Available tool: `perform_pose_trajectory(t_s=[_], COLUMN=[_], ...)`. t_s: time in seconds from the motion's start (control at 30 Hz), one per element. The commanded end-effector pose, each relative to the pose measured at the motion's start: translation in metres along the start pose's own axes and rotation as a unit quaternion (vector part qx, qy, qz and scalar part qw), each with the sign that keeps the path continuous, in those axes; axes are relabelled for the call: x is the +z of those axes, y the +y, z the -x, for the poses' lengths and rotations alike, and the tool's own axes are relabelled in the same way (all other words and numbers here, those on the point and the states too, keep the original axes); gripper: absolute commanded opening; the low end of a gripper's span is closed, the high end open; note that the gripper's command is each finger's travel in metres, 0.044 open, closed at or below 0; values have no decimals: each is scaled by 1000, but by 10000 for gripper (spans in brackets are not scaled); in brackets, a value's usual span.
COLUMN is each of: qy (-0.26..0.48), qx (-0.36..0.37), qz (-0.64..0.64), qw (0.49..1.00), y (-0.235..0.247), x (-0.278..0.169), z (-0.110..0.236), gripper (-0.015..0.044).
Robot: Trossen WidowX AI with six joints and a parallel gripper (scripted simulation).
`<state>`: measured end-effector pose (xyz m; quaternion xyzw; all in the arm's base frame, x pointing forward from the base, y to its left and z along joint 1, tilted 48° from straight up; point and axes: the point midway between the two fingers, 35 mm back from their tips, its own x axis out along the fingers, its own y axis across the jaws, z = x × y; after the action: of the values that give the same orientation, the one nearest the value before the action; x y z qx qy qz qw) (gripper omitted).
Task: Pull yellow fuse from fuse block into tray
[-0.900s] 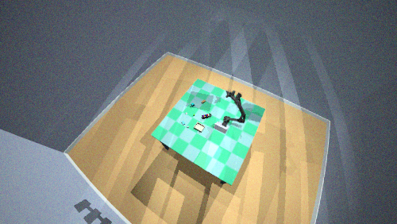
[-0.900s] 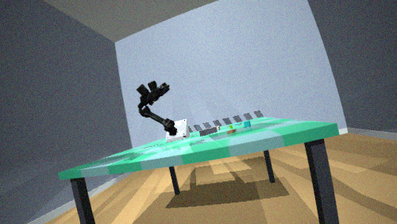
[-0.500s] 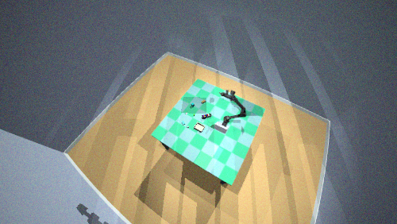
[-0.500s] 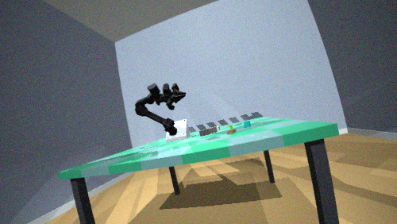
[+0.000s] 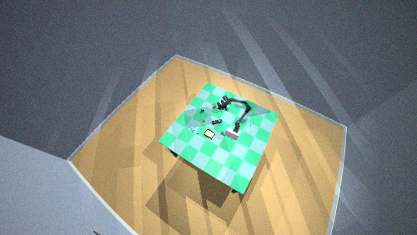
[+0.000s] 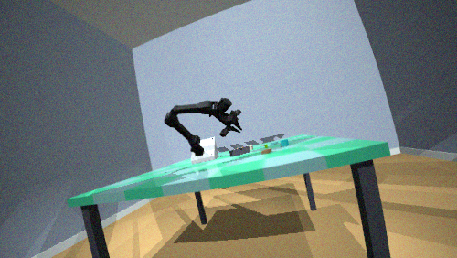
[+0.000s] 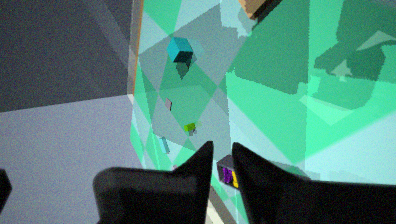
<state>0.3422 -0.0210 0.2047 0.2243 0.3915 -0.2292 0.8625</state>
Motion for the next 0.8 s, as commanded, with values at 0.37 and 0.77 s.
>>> perform_pose_trajectory(t_s=[0.37, 0.77], qy=[21, 12], qx=[-359, -368], qz=[101, 105], qw=[928, 924], y=[6, 6], x=[-131, -134], z=[-101, -103], gripper=[74, 74])
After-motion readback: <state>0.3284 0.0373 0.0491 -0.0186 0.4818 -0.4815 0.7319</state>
